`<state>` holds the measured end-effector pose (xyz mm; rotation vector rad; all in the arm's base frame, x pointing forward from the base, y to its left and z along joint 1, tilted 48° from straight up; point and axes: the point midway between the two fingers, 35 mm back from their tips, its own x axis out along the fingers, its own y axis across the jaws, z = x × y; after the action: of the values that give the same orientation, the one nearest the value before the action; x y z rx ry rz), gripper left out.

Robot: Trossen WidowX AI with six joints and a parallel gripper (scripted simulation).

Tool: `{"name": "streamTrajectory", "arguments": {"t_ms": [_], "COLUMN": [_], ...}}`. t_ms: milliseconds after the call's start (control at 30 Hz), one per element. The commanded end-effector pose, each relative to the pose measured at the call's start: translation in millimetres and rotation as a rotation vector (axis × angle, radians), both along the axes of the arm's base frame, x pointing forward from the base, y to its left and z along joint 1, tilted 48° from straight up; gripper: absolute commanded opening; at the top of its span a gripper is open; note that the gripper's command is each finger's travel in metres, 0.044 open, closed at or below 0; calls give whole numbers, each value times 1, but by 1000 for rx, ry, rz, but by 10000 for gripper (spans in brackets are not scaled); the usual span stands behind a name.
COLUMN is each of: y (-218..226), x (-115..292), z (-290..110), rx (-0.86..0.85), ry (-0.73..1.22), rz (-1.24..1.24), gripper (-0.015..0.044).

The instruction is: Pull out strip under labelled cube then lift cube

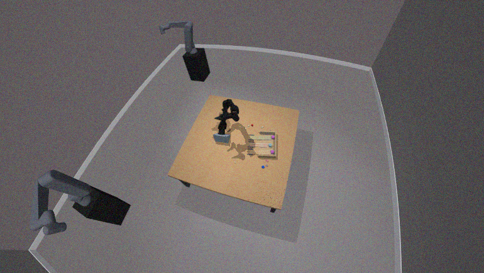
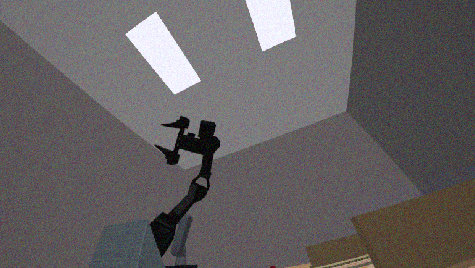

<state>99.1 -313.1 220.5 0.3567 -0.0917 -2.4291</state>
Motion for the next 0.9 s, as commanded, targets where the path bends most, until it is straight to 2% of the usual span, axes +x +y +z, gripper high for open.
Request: {"name": "streamTrajectory", "arguments": {"t_ms": [0, 133, 267, 500, 700, 867], "y": [1, 15, 35, 83, 133, 178], "x": [0, 14, 45, 126, 187, 217], "z": [-3, -55, -109, -169, -173, -154], "rx": [14, 285, 592, 1012, 1133, 1047], "ry": [-6, -131, -287, -535, -652, -680], "rz": [0, 48, 215, 797, 1453, 2033], "gripper": [400, 400, 400, 400, 400, 400]}}
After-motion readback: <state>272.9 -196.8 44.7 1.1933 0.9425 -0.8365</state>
